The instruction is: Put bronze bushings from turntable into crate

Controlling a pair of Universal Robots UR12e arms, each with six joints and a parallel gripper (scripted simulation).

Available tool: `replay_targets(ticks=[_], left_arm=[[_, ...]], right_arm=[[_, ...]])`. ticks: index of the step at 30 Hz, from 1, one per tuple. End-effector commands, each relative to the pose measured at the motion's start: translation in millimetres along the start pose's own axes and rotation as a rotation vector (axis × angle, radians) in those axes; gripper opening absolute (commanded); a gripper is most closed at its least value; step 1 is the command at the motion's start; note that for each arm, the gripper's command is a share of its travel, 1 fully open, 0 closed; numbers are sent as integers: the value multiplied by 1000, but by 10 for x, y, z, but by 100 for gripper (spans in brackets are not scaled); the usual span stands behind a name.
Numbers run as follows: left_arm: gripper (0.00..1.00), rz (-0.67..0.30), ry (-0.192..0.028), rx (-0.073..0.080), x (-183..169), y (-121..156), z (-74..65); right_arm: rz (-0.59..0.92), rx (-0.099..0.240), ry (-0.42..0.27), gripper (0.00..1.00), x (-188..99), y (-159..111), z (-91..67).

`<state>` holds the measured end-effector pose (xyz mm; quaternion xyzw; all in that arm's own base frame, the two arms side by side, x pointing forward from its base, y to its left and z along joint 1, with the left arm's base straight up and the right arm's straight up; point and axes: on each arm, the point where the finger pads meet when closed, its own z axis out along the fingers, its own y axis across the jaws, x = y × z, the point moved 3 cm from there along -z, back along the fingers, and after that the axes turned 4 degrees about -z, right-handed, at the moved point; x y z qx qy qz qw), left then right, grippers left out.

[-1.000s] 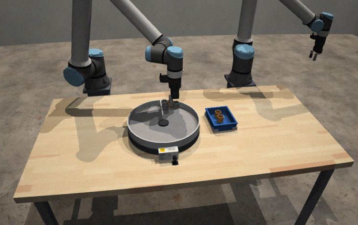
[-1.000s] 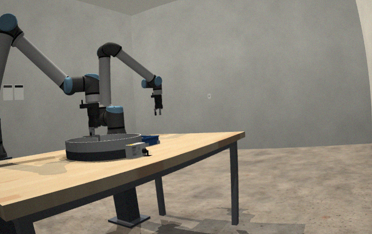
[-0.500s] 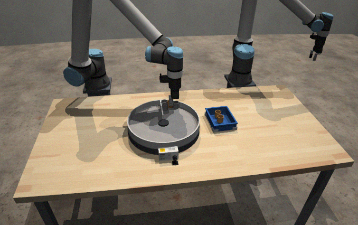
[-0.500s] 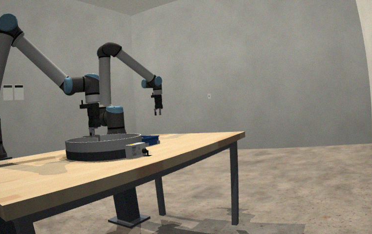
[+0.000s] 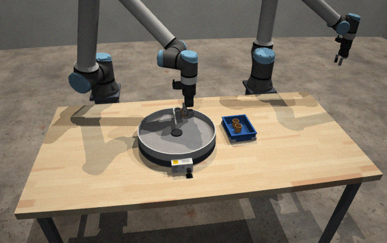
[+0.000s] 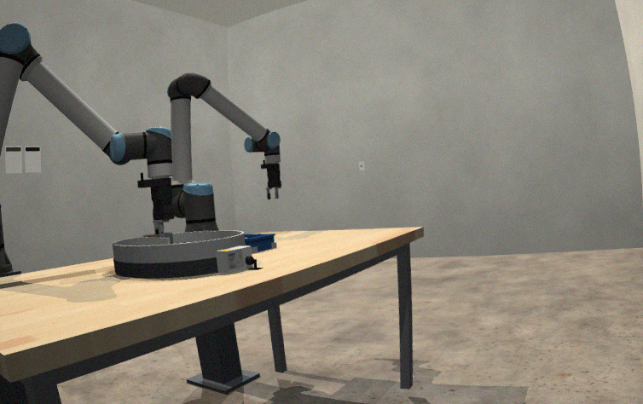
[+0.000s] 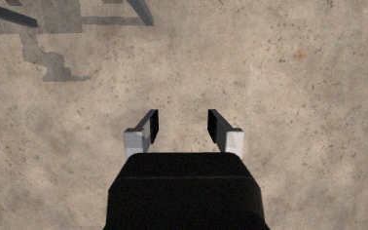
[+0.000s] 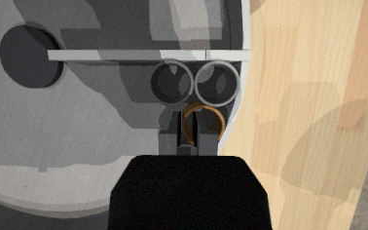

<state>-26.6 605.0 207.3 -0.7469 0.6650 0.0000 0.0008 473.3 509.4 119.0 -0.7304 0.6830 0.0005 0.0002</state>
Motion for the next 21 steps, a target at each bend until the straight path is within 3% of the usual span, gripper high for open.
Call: replay_targets(ticks=[1,6,7,21], left_arm=[[100,-1,1,-1,15,20,3],[100,-1,1,-1,15,20,3],[100,-1,1,-1,15,20,3],[100,-1,1,-1,15,20,3]], right_arm=[[-2,-1,2,36,2,16,16],[-2,-1,2,36,2,16,16],[-2,-1,2,0,2,16,16],[-2,-1,2,0,1,16,16]])
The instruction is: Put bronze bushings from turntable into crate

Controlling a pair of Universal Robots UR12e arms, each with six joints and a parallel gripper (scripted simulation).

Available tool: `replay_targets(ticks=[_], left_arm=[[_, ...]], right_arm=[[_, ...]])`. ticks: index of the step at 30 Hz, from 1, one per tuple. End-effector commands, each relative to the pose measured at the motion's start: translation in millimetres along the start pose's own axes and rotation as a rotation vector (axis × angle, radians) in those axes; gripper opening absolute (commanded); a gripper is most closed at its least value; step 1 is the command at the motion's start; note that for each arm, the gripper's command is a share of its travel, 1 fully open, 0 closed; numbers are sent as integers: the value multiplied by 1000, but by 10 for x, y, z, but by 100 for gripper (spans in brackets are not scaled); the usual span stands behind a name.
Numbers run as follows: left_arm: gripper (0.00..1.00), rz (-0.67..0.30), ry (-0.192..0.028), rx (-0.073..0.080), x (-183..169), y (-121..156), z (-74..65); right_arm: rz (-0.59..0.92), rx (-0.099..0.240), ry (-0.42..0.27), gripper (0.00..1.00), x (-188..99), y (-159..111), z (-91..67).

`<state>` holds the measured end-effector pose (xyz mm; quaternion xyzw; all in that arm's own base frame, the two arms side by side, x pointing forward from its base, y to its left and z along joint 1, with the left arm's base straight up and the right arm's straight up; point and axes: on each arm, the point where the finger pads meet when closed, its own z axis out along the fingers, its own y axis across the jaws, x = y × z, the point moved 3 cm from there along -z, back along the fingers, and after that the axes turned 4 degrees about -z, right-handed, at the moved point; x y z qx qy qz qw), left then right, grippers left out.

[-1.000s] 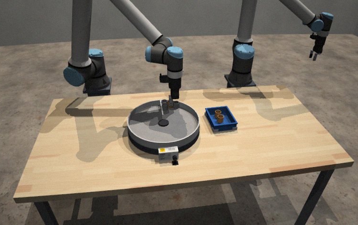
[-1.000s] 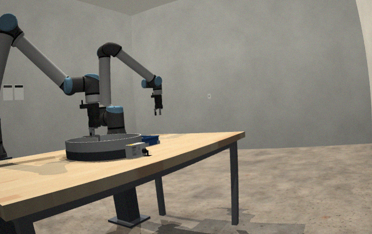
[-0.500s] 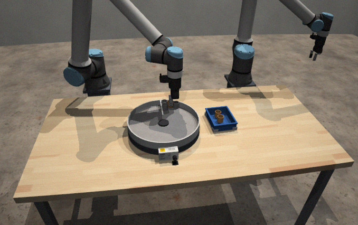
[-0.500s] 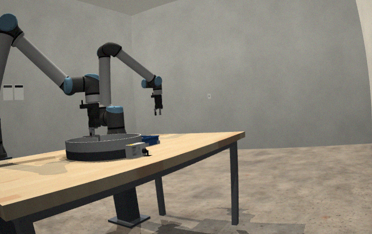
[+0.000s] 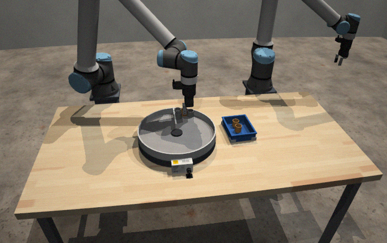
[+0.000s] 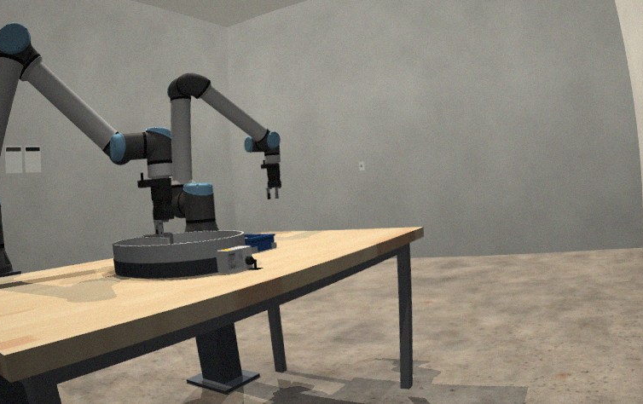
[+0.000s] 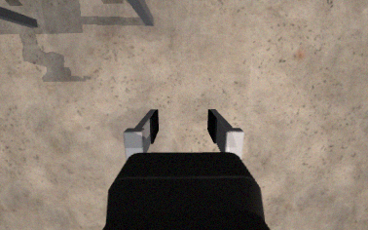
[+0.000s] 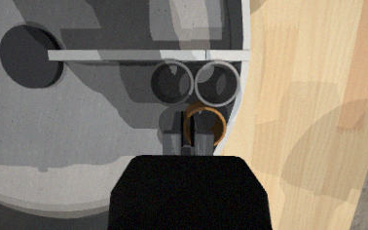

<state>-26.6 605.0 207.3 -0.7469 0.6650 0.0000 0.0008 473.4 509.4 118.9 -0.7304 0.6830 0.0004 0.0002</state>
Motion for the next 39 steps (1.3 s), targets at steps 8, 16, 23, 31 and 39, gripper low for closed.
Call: replay_targets(ticks=[8,16,23,31,39], left_arm=[[100,-1,1,-1,15,20,3],[100,-1,1,-1,15,20,3],[100,-1,1,-1,15,20,3],[100,-1,1,-1,15,20,3],[100,-1,1,-1,15,20,3]], right_arm=[[-2,-1,1,0,1,16,16],[-2,-1,1,0,1,16,16],[-2,-1,1,0,1,16,16],[-2,-1,1,0,-2,15,-1],[-2,2,-4,0,-25,2,-182]])
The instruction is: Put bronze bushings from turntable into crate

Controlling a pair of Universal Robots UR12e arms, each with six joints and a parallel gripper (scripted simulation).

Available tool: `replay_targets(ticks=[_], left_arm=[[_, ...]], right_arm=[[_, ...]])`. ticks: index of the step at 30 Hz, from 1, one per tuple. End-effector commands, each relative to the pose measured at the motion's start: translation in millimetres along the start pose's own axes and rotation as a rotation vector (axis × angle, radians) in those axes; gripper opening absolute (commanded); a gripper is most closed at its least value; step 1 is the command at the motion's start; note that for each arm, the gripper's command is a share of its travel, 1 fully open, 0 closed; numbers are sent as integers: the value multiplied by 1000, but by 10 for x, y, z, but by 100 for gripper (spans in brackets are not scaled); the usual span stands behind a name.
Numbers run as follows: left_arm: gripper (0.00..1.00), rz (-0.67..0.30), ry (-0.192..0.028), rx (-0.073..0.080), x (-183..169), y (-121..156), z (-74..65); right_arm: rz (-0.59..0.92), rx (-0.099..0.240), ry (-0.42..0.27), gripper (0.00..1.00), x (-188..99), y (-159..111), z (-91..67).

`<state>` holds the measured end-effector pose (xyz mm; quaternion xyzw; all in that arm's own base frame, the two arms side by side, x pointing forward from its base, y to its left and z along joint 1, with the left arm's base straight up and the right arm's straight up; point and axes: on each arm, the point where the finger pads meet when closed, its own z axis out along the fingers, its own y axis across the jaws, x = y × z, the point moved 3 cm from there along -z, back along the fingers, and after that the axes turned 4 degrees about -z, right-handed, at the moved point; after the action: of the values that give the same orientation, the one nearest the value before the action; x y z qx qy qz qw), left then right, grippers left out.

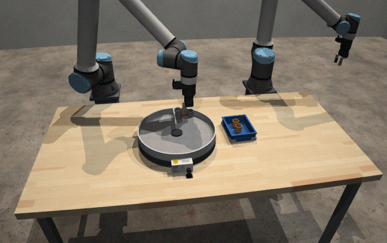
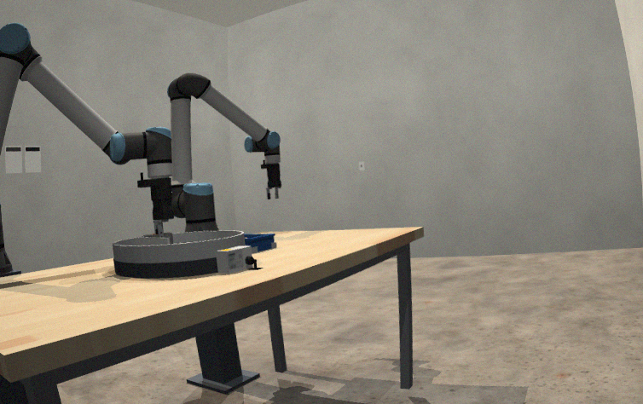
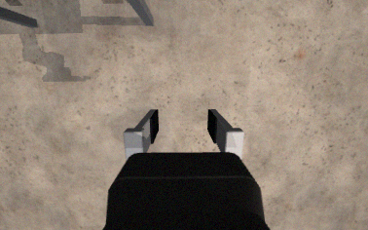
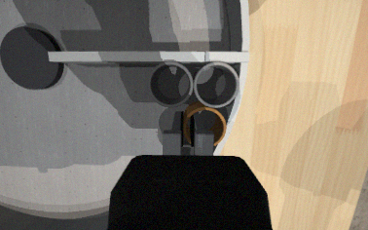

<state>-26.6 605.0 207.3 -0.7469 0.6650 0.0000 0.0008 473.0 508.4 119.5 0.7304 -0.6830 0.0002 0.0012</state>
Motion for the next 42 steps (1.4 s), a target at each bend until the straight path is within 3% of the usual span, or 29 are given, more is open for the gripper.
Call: replay_targets(ticks=[1,10,15,42], left_arm=[[100,-1,1,-1,15,20,3],[100,-1,1,-1,15,20,3],[100,-1,1,-1,15,20,3],[100,-1,1,-1,15,20,3]], right_arm=[[-2,3,-7,0,-33,-2,-219],[-2,3,-7,0,-31,-1,-618],[-2,3,-7,0,-30,0,-684],[-2,1,-4,0,-22,5,-680]])
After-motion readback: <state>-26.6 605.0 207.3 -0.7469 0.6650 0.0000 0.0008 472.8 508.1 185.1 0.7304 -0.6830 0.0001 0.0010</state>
